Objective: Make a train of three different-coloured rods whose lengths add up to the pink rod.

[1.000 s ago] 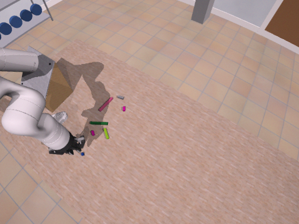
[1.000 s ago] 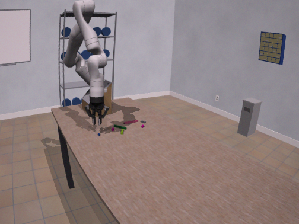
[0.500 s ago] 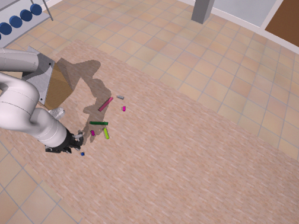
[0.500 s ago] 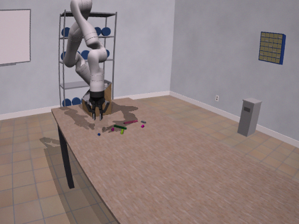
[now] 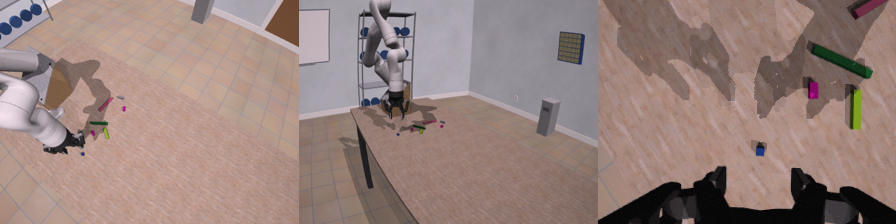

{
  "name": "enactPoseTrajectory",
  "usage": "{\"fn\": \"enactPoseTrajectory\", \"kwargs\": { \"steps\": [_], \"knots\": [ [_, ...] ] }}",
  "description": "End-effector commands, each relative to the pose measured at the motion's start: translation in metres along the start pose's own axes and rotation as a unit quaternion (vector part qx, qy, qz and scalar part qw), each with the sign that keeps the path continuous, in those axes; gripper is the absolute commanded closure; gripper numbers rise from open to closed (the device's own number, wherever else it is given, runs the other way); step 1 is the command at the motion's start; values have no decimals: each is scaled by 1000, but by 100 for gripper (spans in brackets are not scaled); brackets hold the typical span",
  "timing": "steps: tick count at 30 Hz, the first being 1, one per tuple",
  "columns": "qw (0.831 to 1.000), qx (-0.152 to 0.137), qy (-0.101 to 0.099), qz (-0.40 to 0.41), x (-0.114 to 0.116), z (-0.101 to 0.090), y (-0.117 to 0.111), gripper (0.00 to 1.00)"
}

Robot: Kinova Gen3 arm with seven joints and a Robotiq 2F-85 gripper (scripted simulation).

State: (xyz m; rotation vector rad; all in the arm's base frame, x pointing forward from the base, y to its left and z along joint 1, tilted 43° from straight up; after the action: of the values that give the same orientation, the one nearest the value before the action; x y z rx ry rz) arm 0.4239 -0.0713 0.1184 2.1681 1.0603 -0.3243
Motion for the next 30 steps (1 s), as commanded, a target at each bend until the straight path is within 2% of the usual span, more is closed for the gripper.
{"fn": "enactPoseTrajectory", "kwargs": {
  "steps": [1, 15, 27, 30],
  "knots": [
    [1000, -2, 3, -8, 3, -3, 0, 0],
    [1000, -1, -1, 9, 6, -3, -2, 0],
    [994, 0, -14, 107, 21, -4, -17, 0],
    [994, -1, -14, 111, 23, -4, -19, 0]
  ]
}}
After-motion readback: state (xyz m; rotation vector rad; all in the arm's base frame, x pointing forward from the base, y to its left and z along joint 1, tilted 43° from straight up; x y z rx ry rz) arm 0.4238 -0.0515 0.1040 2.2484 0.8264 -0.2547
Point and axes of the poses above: the point where the finger pads meet when closed, its own z axis out along the fingers, its own x axis across the jaws, y = z × x, the point moved 8 cm from there along -z, back along the fingers, and after that the axes turned 9 degrees about z, right-handed, at the moved point
